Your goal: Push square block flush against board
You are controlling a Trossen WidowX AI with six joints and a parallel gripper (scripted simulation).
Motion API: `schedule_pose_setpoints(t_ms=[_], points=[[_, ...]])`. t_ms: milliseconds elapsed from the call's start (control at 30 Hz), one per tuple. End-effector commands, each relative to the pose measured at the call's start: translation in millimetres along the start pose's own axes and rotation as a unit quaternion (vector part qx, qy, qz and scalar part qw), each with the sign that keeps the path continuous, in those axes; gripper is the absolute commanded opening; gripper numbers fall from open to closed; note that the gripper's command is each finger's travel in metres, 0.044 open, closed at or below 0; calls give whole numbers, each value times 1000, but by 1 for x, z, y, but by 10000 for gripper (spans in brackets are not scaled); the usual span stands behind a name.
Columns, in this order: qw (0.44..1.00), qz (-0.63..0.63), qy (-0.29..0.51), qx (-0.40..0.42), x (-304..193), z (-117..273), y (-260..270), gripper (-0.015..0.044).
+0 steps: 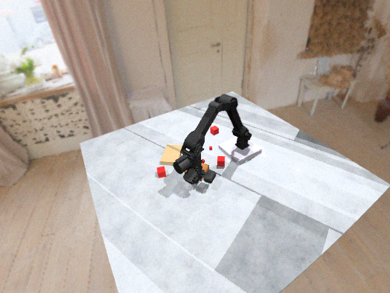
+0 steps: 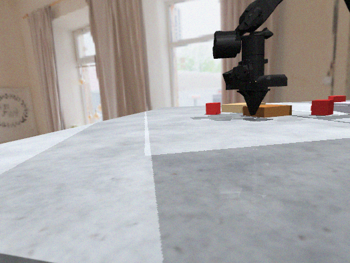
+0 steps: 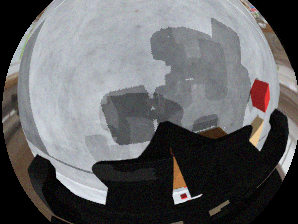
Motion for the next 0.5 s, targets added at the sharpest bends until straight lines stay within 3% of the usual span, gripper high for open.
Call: schedule_pose_setpoints(t_ms=[0,467], points=[[1000,2,0,0,-2,-4,0,0],[1000,2,1,0,-19,-3,0,0]])
Point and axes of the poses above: the point midway between the two fingers, 35 mm back from their tips, its own z axis back along the fingers, its own y axis across the jaws, x = y × z, the point moved 4 cm from there along z, back along the fingers, and after that the axes turned 4 degrees about z, right-handed, at the moved point
